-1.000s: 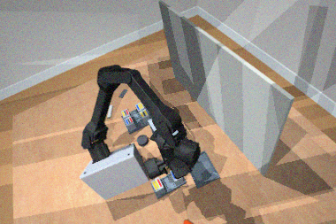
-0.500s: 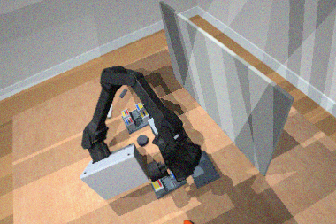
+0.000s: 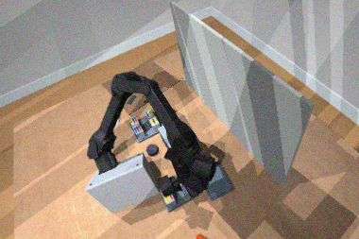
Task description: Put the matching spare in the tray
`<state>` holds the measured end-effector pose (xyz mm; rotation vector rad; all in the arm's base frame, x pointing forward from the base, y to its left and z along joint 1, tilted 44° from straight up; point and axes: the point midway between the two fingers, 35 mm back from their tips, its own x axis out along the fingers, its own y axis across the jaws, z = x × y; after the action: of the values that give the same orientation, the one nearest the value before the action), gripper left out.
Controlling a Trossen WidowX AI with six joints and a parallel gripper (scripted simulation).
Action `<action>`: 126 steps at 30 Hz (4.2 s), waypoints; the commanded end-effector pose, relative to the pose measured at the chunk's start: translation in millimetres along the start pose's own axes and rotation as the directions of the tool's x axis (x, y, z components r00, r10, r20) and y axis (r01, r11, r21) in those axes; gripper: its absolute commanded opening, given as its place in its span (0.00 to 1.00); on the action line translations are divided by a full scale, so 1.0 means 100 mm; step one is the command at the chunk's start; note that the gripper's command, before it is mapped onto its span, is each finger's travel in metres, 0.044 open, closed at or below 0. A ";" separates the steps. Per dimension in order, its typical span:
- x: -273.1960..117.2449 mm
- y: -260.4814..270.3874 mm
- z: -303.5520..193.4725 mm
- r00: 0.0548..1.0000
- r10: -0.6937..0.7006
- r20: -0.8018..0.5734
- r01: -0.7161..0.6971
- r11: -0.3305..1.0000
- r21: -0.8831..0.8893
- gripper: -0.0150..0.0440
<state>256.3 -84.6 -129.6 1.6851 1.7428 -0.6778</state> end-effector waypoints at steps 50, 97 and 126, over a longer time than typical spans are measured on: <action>0.35 -0.04 -0.03 1.000 -0.003 -0.006 0.003 1.000 0.001 0.25; -1.21 0.39 0.05 1.000 0.001 -0.001 -0.001 1.000 0.005 0.25; -1.11 1.01 0.05 1.000 0.003 -0.004 -0.003 1.000 0.002 0.25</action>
<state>355.6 -160.3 -44.5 1.6844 1.7439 -0.6761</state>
